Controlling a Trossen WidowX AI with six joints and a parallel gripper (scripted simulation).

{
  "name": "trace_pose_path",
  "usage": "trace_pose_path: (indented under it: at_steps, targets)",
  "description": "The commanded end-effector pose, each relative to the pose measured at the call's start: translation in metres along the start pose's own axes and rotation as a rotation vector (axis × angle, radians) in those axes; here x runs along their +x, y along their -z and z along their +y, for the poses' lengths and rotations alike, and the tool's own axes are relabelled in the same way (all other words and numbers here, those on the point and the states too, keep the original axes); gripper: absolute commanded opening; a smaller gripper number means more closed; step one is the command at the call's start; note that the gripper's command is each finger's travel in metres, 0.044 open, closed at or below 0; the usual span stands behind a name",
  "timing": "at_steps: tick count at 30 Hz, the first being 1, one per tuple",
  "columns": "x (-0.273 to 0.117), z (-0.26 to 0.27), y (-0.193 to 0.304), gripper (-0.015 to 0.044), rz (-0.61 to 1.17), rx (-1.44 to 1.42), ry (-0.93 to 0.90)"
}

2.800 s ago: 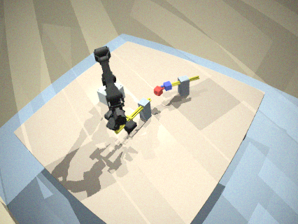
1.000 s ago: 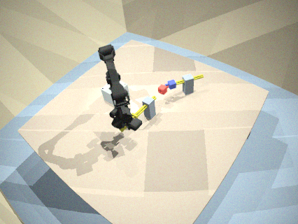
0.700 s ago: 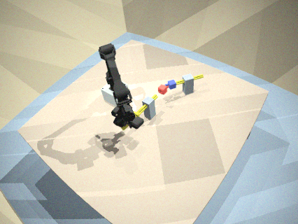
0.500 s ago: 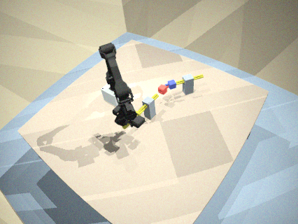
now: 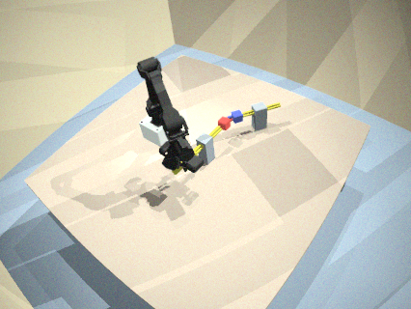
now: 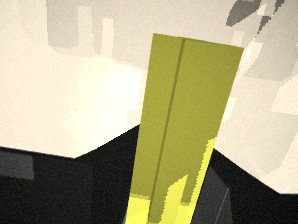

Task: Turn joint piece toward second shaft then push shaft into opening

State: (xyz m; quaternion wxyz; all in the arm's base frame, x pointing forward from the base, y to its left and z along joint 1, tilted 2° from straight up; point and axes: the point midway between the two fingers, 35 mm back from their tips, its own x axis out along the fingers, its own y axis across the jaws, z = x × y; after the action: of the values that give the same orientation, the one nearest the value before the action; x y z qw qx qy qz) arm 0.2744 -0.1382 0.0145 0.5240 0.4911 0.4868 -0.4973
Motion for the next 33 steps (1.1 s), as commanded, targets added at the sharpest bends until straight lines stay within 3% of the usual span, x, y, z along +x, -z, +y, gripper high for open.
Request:
trace_pose_path:
  at_steps: [1,33]
  targets:
    - [0.0,0.0,0.007,0.0,0.001,0.0,-0.003]
    - [0.0,0.0,0.053,0.0,0.005,0.0,-0.003]
